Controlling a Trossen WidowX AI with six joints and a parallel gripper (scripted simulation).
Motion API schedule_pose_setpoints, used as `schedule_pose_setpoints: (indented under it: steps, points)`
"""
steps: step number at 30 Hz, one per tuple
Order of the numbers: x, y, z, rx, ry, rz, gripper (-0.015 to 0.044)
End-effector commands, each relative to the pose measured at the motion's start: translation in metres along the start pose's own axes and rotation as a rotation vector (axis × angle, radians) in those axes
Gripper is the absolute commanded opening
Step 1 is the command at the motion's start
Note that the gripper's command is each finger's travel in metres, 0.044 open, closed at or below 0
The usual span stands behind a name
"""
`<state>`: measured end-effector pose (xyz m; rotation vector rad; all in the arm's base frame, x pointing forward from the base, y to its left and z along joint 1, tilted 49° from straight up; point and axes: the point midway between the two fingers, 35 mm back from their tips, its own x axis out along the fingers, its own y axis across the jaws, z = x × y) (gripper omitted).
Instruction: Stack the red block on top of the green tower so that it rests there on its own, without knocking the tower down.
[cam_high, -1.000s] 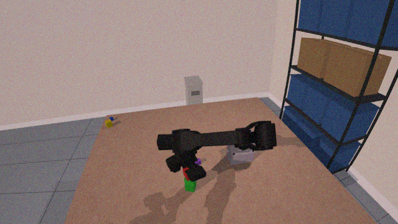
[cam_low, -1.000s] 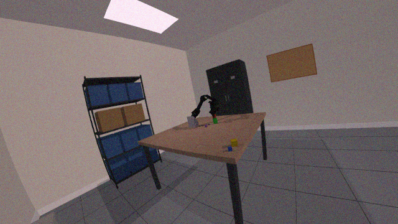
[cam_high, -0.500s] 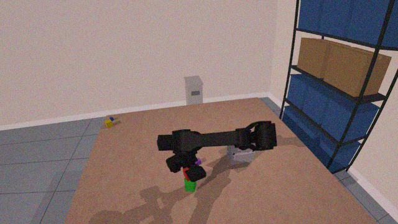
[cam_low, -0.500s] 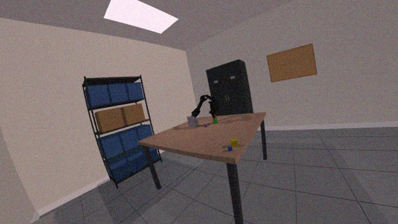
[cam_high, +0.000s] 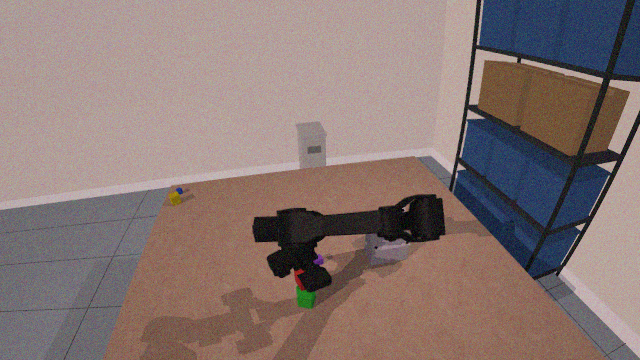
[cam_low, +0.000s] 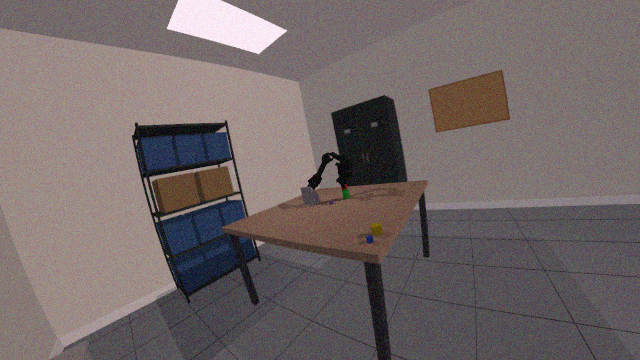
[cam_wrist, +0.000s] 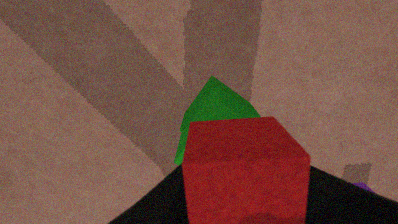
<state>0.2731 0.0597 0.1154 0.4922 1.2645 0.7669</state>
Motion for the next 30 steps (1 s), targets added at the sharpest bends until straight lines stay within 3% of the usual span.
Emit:
schedule_pose_setpoints:
  steps: [1,7,30]
  points:
    - [0.0,0.0,0.0,0.0,0.0,0.0,0.0289]
    - [0.0,0.0,0.0,0.0,0.0,0.0,0.044]
    - [0.0,0.0,0.0,0.0,0.0,0.0,0.044]
